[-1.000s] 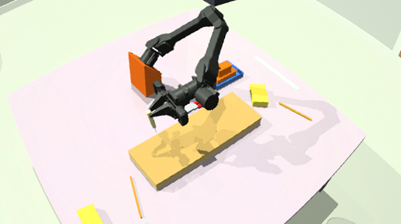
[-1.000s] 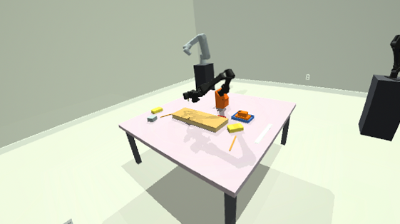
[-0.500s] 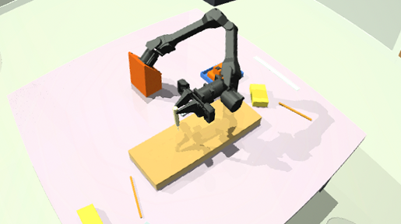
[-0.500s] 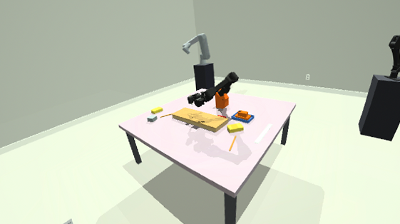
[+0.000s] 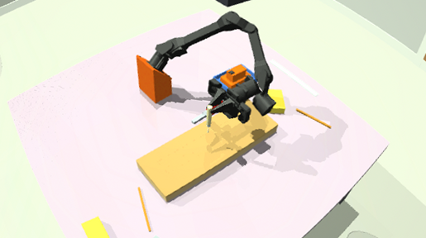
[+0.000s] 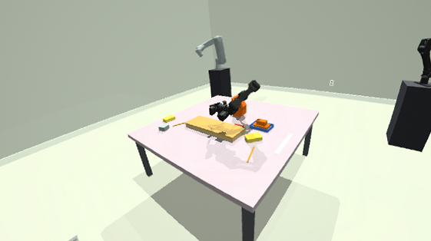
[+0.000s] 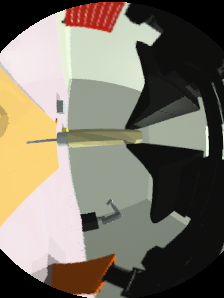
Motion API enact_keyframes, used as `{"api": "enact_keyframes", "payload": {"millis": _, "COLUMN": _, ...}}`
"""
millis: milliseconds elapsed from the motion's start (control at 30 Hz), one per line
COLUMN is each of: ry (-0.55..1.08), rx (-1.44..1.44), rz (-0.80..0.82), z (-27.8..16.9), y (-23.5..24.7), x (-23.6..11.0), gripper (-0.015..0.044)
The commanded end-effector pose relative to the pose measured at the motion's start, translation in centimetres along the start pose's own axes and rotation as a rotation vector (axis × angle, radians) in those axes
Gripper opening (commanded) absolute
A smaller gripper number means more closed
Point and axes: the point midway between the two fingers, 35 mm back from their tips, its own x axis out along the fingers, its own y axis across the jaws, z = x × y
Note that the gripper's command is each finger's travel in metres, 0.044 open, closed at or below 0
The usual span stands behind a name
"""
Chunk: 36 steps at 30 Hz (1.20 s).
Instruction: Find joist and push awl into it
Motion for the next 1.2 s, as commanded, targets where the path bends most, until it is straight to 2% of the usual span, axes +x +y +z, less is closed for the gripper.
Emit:
{"api": "enact_keyframes", "payload": {"millis": 0, "ry": 0.012, "rx": 0.016, "rz": 0.004, "z": -0.7, "y": 0.0, "x": 0.0, "gripper": 0.0000}}
{"api": "enact_keyframes", "payload": {"millis": 1167, "ry": 0.010, "rx": 0.015, "rz": 0.005, "z": 3.0, "y": -0.1, "x": -0.2, "gripper": 0.0000}}
